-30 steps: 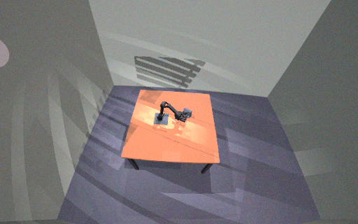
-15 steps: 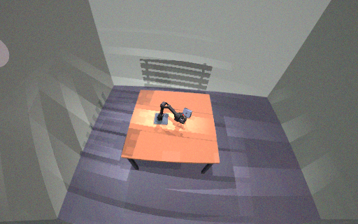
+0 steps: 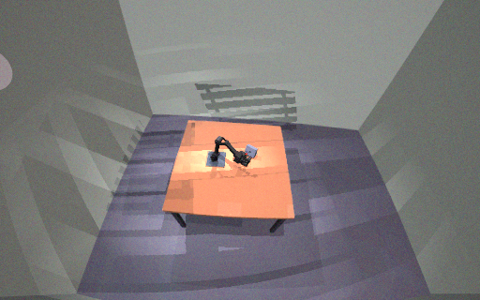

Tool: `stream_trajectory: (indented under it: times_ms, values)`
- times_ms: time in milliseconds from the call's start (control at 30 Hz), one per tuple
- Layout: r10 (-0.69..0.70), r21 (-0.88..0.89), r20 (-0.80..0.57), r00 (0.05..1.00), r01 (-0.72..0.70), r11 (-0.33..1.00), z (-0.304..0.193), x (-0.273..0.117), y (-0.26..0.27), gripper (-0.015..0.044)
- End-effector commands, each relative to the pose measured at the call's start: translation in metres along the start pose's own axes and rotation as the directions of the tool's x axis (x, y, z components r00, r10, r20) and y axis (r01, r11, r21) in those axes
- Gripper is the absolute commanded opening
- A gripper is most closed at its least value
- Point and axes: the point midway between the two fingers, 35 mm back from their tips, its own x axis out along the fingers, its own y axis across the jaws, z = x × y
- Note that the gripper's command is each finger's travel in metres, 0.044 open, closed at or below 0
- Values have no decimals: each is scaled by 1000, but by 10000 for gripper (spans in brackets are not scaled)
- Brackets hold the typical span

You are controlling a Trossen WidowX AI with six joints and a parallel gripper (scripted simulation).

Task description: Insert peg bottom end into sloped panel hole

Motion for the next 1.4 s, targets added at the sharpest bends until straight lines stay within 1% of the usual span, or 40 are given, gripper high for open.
stream_trajectory:
  times_ms: [0, 1367]
  values:
    - [-2, 18, 9, 1000, 1, 1000, -2, 5, 1, 0]
    - [-41, 73, 63, 997, 37, 997, 0, 34, -5, 0]
